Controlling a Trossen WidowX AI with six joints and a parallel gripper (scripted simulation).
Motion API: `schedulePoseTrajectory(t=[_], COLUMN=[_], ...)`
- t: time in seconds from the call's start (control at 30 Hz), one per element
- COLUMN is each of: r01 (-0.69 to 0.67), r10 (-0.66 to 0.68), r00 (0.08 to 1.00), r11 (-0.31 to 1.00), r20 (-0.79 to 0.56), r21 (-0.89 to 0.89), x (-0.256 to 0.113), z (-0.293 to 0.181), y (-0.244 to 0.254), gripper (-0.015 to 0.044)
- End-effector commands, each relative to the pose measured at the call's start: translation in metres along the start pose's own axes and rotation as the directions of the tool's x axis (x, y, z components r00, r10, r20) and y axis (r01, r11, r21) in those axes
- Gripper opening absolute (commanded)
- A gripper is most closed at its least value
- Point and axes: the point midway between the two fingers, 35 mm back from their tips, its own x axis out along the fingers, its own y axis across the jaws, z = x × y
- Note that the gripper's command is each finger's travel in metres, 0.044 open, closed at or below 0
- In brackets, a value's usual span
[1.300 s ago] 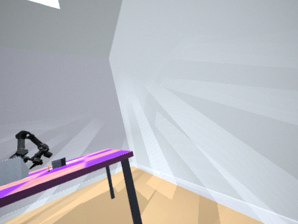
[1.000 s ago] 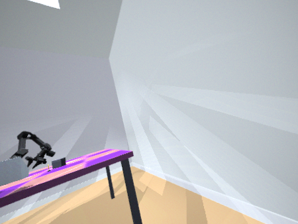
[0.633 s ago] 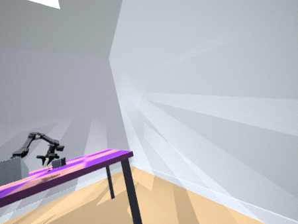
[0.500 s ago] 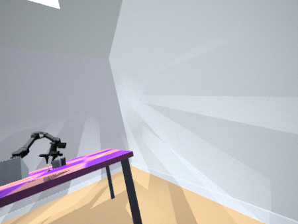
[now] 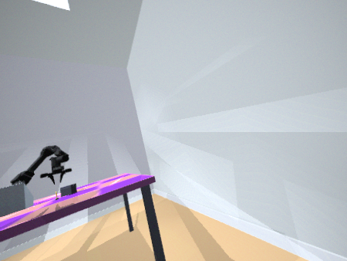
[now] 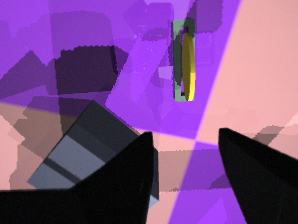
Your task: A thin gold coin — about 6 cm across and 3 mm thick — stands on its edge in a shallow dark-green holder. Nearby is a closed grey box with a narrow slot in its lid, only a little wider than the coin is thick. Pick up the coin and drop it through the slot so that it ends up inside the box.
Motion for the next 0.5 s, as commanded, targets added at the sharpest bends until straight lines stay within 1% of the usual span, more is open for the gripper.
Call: schedulePoseTrajectory(t=[0.0, 0.1, 0.2, 0.37, 0.47], r01=[-0.026, -0.026, -0.026, -0.026, -0.027], r10=[0.026, 0.026, 0.026, 0.026, 0.027], r00=[1.0, 1.0, 1.0, 1.0, 1.0], r11=[1.0, 1.0, 1.0, 1.0, 1.0], r20=[0.008, 0.008, 0.007, 0.007, 0.006], r21=[0.014, 0.014, 0.014, 0.014, 0.014], x=[-0.006, -0.003, 0.027, 0.031, 0.043], z=[0.021, 0.019, 0.019, 0.019, 0.018], y=[-0.014, -0.014, -0.014, -0.014, -0.013], gripper=[0.0161, 0.0161, 0.0161, 0.0161, 0.0161])
